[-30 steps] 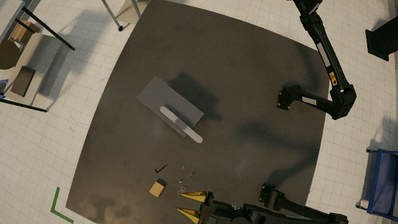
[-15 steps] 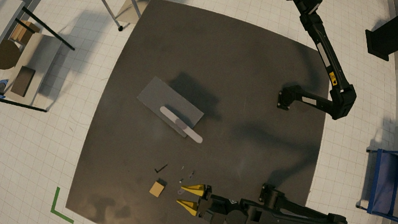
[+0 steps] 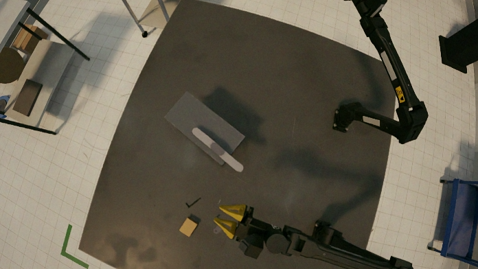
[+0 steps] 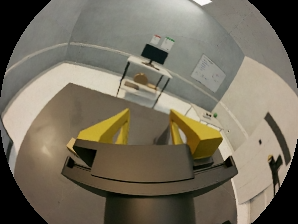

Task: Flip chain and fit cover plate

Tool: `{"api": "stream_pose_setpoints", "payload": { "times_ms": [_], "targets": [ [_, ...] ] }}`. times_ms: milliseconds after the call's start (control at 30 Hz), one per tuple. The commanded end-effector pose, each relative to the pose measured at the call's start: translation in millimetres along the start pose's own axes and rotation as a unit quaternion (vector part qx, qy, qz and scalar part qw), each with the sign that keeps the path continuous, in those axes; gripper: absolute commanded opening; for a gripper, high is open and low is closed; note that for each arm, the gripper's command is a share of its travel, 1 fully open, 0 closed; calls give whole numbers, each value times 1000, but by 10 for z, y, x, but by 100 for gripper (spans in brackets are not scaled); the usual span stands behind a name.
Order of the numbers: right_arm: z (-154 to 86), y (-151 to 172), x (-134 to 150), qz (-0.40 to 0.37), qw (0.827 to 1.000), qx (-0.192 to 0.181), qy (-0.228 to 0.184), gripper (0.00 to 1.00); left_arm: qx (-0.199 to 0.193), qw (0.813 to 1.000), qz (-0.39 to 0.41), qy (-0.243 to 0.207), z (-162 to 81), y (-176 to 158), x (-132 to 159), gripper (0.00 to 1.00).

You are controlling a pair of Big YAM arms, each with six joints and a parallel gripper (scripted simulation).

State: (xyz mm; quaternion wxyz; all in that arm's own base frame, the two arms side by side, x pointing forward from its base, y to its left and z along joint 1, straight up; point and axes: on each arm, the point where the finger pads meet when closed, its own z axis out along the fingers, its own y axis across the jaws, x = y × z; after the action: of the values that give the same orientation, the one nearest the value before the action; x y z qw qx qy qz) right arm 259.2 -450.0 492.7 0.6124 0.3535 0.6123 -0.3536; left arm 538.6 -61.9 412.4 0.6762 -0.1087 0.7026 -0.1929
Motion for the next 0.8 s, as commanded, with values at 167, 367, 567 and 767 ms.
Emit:
{"api": "stream_pose_setpoints", "payload": {
  "times_ms": [167,367,567,767],
  "targets": [
    [-43,53,-140,0,1000,-4,-15,100,33,994,-100,-11,2,-177,175,53],
    [-43,53,-140,0,1000,-4,-15,100,45,984,-170,16,58,-217,619,53],
    [-43,53,-140,0,1000,-4,-15,100,59,969,-238,28,33,-296,893,53],
    [-43,53,-140,0,1000,-4,-15,100,70,956,-281,37,0,-353,1050,53]
  ]
}}
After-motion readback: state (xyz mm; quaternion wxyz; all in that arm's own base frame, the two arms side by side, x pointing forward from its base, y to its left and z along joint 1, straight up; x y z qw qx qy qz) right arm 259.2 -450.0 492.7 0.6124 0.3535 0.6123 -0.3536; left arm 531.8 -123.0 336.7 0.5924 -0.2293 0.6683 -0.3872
